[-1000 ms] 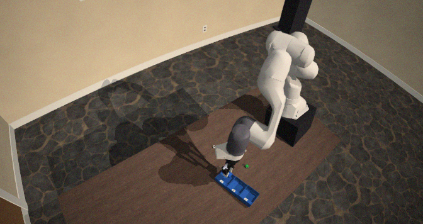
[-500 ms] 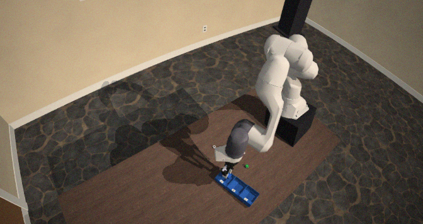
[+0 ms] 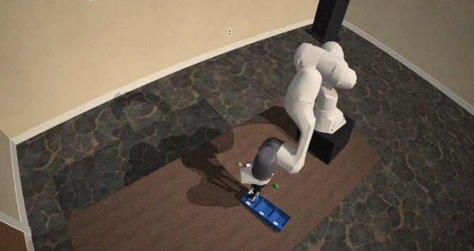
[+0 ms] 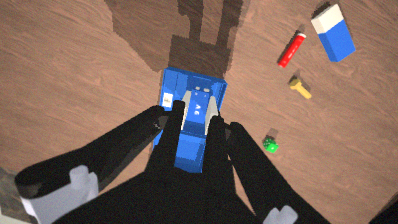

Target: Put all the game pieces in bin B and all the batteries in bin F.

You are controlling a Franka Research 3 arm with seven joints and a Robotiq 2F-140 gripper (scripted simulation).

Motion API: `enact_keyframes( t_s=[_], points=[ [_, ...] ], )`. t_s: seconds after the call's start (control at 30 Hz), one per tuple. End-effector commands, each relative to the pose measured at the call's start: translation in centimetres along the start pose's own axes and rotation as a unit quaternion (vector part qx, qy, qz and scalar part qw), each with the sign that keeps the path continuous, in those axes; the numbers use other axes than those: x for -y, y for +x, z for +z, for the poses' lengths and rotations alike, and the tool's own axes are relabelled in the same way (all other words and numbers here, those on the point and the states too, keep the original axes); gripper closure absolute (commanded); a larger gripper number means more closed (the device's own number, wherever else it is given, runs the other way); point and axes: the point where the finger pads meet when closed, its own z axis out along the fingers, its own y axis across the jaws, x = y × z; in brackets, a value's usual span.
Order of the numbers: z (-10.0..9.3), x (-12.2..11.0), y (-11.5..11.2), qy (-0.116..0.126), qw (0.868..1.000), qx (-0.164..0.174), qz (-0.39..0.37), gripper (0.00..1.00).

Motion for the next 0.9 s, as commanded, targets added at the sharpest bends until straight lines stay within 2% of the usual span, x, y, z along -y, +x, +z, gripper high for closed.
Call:
enact_keyframes(
  t_s=[0.0, 0.47, 0.5, 0.87],
  points=[
    [-0.05, 0.54, -0.26, 0.005, 1.0, 0.002, 0.001, 0.87],
    [-0.05, 0.57, -0.38, 0.005, 1.0, 0.002, 0.001, 0.87],
    [-0.05, 0.57, -0.38, 0.005, 1.0, 0.002, 0.001, 0.8],
    [-0.05, 0.57, -0.38, 0.005, 1.0, 0.002, 0.001, 0.8]
  ],
)
